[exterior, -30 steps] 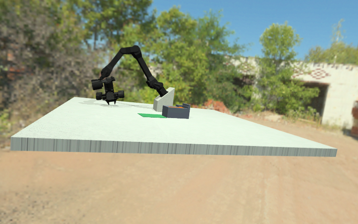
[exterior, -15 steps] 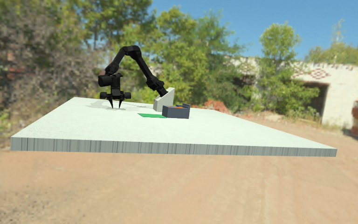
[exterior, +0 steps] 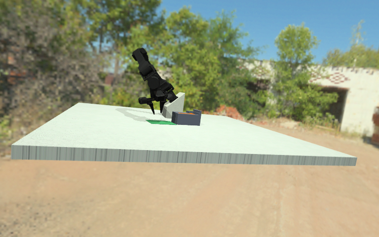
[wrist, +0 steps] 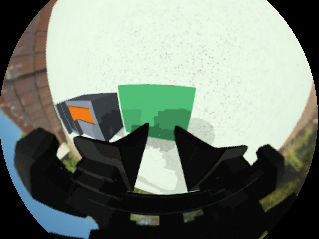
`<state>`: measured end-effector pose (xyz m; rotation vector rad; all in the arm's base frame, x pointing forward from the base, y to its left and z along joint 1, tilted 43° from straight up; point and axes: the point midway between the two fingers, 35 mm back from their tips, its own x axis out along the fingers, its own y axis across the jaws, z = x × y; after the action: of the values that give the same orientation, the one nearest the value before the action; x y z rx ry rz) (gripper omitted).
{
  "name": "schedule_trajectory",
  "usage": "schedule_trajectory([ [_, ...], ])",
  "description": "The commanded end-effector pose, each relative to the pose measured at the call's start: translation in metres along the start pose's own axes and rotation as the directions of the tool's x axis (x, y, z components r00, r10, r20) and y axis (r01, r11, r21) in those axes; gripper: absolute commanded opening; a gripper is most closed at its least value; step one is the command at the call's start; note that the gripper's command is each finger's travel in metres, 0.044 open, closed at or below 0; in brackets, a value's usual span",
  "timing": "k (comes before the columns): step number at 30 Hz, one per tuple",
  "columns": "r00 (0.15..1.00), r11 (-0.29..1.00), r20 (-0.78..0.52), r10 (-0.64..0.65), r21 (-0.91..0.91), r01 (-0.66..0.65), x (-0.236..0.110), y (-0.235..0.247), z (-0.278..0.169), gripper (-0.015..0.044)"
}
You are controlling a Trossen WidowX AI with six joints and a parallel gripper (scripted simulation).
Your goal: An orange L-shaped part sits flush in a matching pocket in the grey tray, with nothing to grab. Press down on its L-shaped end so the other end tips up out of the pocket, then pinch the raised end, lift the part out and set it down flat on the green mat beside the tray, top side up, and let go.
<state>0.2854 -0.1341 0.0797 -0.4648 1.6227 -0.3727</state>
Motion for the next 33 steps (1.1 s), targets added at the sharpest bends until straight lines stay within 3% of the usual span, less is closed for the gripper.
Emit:
schedule_trajectory([
  [1, 1.0, 0.999, -0.01, 0.007, -0.045, -0.008, -0.005, 0.059, 0.014, 0.018],
  [9, 0.998, 0.994, -0.003, -0.061, -0.089, 0.06, -0.023, 0.174, 0.011, 0.018],
  [17, 0.978, 0.976, 0.074, -0.194, -0.081, 0.2, -0.035, 0.268, -0.029, 0.018],
  [23, 0.975, 0.974, 0.084, -0.206, -0.078, 0.213, -0.033, 0.274, -0.033, 0.018],
  [30, 0.974, 0.973, 0.085, -0.209, -0.077, 0.216, 0.034, 0.259, -0.027, 0.018],
  [33, 0.974, 0.973, 0.085, -0.209, -0.077, 0.216, 0.037, 0.258, -0.027, 0.018],
])
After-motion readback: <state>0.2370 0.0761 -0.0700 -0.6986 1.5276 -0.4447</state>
